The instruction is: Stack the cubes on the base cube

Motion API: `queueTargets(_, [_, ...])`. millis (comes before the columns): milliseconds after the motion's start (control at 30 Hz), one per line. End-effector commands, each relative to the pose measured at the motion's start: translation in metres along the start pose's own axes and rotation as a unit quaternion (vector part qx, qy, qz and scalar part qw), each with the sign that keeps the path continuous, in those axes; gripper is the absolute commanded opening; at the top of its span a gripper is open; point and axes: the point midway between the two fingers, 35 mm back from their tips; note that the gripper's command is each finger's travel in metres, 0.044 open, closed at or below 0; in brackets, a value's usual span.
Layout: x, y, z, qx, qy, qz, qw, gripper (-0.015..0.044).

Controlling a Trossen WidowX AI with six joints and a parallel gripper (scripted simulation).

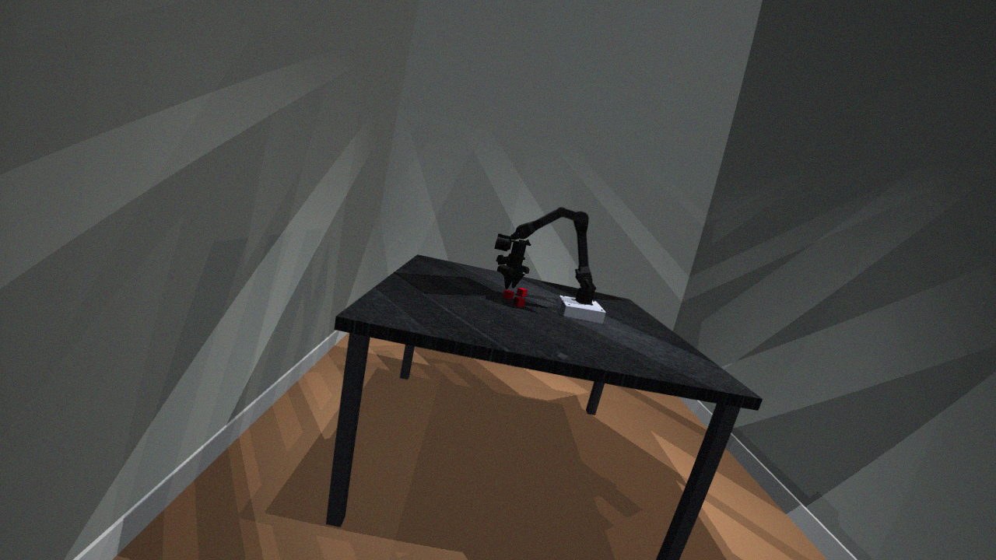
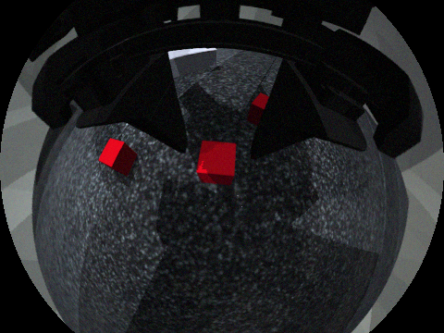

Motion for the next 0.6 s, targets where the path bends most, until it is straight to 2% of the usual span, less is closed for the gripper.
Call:
queueTargets(0, [0.0,-0.007,-0.001,0.002,-0.002,-0.001,1.0,0.0265])
queueTargets(500, [0.0,-0.029,-0.001,0.002,-0.002,0.0,1.0,0.0265])
queueTargets(567, [0.0,-0.029,-0.001,0.002,-0.002,0.0,1.0,0.0212])
Point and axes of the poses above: the point midway between the two fingers, 35 mm back from their tips, its own y axis back along the fingers, its own z axis across the jaws, x = y × z, and after that the axes turned 13 degrees about -y, right-handed
